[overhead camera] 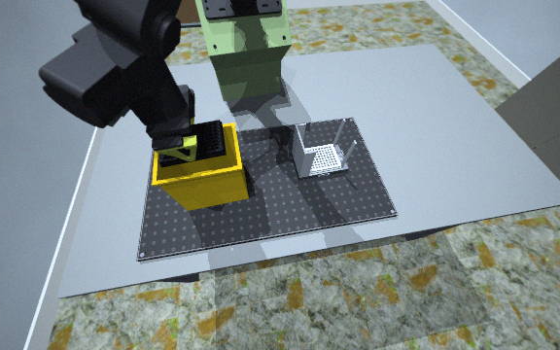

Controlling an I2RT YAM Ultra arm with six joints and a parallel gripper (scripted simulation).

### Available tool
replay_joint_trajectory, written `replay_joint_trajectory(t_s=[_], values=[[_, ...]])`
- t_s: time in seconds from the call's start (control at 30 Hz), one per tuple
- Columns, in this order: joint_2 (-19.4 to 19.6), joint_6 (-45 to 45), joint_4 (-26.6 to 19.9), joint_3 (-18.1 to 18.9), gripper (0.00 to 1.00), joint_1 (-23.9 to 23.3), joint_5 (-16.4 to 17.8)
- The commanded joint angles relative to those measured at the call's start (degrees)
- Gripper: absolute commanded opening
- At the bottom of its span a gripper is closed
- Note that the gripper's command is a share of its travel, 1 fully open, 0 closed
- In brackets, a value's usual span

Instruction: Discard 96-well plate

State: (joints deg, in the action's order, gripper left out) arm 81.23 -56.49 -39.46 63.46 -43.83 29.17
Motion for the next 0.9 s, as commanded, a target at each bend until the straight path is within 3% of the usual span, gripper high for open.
replay_joint_trajectory(t_s=[0.0,0.23,0.87], values=[[0.0,-0.5,1.6,-0.1,0.00,0.1,-0.8],[1.4,-1.6,4.3,-0.9,0.00,1.2,-1.4],[1.2,-1.6,4.4,-1.1,0.00,1.3,-1.5]])
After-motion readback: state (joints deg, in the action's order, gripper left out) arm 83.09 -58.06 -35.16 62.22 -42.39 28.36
